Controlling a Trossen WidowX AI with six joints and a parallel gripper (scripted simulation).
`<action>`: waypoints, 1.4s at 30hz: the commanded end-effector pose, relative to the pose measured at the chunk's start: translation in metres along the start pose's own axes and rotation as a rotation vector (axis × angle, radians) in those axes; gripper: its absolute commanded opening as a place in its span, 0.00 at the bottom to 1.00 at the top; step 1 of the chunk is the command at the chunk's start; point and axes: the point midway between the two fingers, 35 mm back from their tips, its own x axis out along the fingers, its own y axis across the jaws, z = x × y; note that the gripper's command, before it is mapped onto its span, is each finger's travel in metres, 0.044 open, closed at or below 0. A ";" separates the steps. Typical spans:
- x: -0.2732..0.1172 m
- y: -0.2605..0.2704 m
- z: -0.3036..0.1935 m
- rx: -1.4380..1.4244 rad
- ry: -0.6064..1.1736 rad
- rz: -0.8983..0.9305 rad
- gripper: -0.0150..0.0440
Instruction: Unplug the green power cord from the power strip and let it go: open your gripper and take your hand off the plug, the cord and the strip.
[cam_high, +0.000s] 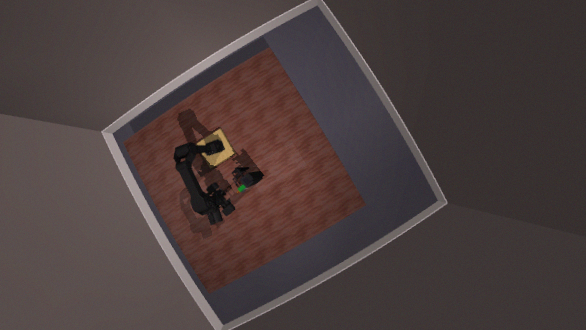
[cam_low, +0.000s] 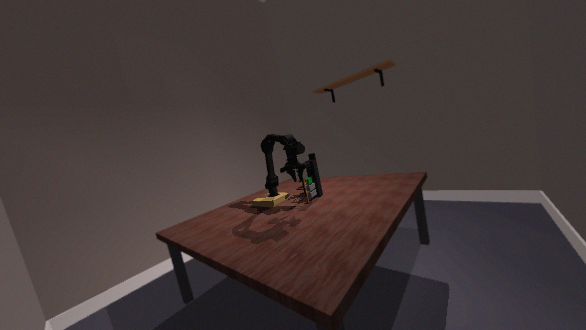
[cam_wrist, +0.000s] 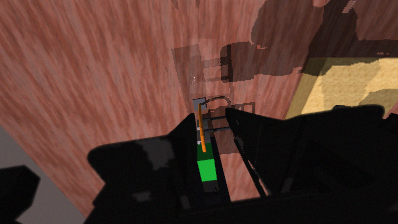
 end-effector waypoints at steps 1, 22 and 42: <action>0.007 0.013 -0.041 -0.030 0.008 -0.050 0.53; 0.008 0.014 -0.068 -0.033 0.012 -0.057 0.53; 0.014 0.013 -0.088 -0.033 0.014 -0.057 0.53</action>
